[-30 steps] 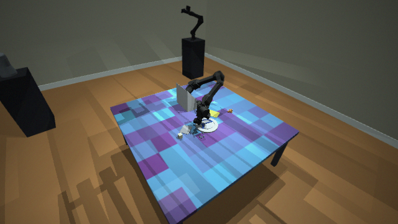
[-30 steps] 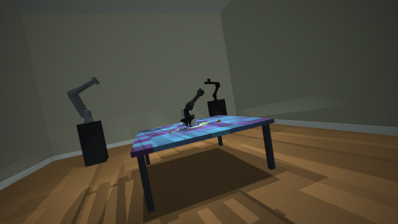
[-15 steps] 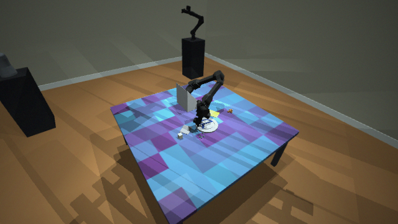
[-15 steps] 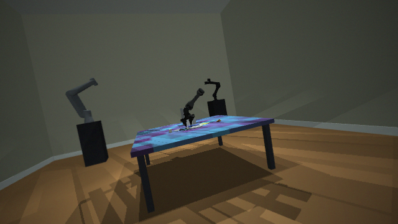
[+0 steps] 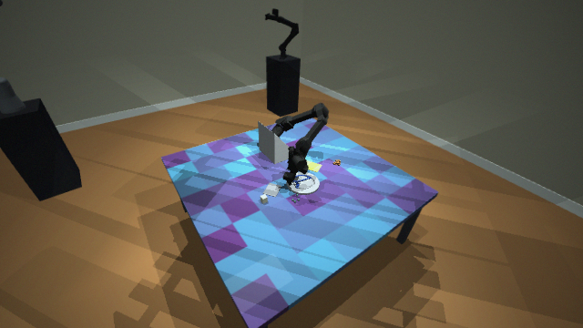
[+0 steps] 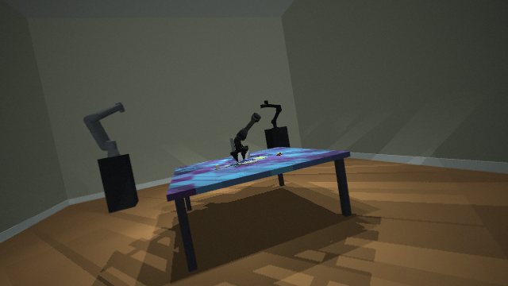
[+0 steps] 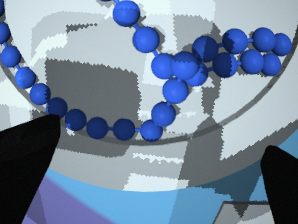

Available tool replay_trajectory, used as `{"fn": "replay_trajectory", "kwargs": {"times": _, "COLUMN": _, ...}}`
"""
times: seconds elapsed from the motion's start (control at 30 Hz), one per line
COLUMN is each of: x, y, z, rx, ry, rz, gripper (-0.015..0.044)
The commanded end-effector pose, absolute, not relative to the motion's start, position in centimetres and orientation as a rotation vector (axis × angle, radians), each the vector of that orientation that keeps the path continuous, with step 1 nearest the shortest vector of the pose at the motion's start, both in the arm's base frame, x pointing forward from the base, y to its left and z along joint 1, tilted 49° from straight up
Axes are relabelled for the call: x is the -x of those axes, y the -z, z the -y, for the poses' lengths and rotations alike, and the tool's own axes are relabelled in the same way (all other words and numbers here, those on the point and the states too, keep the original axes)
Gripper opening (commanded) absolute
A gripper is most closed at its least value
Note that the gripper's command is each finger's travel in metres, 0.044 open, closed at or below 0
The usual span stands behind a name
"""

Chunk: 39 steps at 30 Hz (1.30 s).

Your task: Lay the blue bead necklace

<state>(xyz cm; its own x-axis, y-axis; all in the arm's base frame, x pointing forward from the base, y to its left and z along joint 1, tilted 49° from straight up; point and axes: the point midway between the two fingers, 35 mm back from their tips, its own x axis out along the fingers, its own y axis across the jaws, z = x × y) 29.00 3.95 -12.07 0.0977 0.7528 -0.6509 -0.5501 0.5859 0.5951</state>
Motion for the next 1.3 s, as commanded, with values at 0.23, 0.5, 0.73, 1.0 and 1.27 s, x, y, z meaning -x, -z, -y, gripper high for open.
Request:
{"fn": "replay_trajectory", "kwargs": {"times": 0.23, "x": -29.1, "y": 11.3, "z": -3.4, "rx": -0.275, "ry": -0.937, "rz": -1.145, "gripper": 0.0361}}
{"fn": "replay_trajectory", "kwargs": {"times": 0.5, "x": -29.4, "y": 9.4, "z": -2.0, "rx": -0.423, "ry": -0.833, "rz": -1.233, "gripper": 0.0151}}
{"fn": "replay_trajectory", "kwargs": {"times": 0.73, "x": -29.4, "y": 9.8, "z": -2.5, "rx": -0.423, "ry": -0.833, "rz": -1.233, "gripper": 0.0120}}
{"fn": "replay_trajectory", "kwargs": {"times": 1.0, "x": -29.7, "y": 9.9, "z": -2.7, "rx": -0.414, "ry": -0.833, "rz": -1.221, "gripper": 0.0120}}
{"fn": "replay_trajectory", "kwargs": {"times": 1.27, "x": -29.8, "y": 10.8, "z": -3.6, "rx": -0.418, "ry": -0.833, "rz": -1.226, "gripper": 0.0120}}
